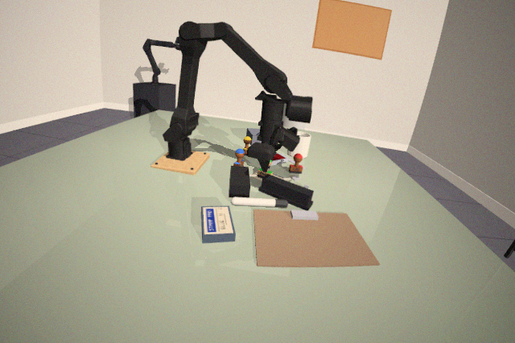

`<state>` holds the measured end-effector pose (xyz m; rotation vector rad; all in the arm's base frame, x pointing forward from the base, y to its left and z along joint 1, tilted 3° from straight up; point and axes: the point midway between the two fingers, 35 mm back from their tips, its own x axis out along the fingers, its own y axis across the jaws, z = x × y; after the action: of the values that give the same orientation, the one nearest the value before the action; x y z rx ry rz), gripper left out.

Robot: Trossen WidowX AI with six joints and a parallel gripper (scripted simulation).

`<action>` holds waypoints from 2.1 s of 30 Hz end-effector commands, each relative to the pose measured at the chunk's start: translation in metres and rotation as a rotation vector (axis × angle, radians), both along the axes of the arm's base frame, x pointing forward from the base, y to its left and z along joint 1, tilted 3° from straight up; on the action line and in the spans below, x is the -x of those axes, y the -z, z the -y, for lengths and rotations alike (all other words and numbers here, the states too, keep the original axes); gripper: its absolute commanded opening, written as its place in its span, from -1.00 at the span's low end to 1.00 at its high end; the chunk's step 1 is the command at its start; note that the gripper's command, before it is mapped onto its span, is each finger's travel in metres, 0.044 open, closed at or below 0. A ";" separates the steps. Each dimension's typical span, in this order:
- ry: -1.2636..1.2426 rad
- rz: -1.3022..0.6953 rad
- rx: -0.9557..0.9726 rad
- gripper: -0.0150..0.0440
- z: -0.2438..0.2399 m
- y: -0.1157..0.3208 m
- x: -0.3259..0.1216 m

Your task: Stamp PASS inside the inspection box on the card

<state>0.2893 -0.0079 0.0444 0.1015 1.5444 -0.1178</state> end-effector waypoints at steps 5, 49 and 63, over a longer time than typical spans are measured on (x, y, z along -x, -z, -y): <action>-0.003 0.000 0.004 -0.49 0.001 0.000 0.000; -0.003 0.001 0.004 -0.49 -0.002 -0.047 -0.003; -0.003 0.001 0.004 -0.49 -0.003 -0.069 -0.001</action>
<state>0.2898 -0.0051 0.1065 0.0956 1.5519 -0.1123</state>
